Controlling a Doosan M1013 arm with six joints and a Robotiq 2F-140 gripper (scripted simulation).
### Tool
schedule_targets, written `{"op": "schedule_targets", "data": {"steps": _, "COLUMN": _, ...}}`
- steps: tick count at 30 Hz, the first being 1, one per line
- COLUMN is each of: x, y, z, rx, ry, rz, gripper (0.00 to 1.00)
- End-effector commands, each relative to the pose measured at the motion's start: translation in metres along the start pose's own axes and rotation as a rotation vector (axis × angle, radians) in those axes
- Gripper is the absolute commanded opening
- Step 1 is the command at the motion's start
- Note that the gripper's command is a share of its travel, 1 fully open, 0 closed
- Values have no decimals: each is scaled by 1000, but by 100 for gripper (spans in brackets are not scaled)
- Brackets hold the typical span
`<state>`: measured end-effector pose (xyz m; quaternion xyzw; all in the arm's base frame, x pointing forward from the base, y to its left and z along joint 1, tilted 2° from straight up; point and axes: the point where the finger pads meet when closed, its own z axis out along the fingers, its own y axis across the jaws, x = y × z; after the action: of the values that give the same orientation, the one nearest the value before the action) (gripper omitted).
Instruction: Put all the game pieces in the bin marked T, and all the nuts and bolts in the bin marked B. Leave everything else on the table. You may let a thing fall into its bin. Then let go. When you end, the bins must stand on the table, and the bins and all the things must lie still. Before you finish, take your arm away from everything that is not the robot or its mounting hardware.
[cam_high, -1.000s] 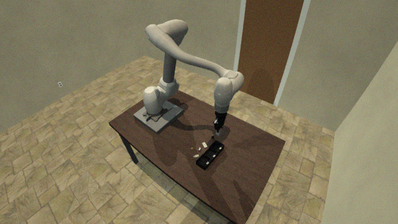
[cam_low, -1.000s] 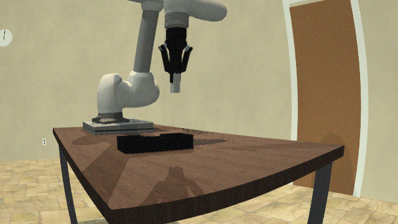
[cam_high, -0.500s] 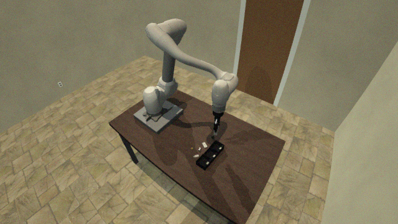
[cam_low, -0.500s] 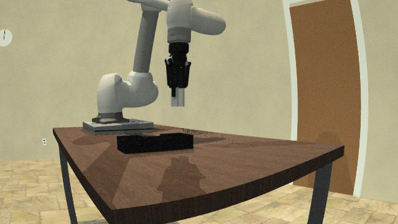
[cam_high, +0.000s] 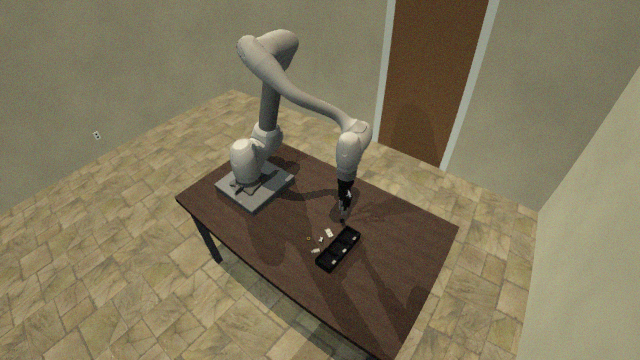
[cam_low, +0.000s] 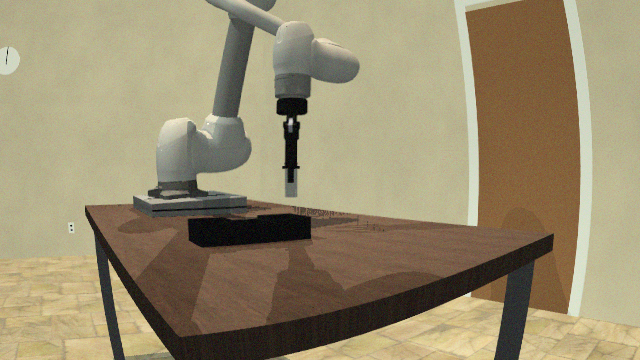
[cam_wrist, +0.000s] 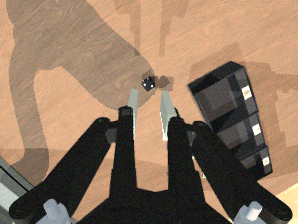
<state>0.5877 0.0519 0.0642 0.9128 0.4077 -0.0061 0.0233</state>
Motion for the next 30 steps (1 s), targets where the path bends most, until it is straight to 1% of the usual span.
{"op": "schedule_targets", "data": {"steps": 1, "x": 0, "y": 0, "z": 0, "rx": 4, "ry": 7, "rz": -157, "gripper": 19}}
{"op": "schedule_targets", "data": {"steps": 11, "x": 0, "y": 0, "z": 0, "rx": 0, "ry": 6, "rz": -577, "gripper": 19}}
{"op": "schedule_targets", "data": {"steps": 13, "x": 0, "y": 0, "z": 0, "rx": 0, "ry": 6, "rz": -577, "gripper": 19}}
{"op": "schedule_targets", "data": {"steps": 14, "x": 0, "y": 0, "z": 0, "rx": 4, "ry": 11, "rz": -661, "gripper": 19}}
{"op": "schedule_targets", "data": {"steps": 30, "x": 0, "y": 0, "z": 0, "rx": 4, "ry": 11, "rz": -661, "gripper": 19}}
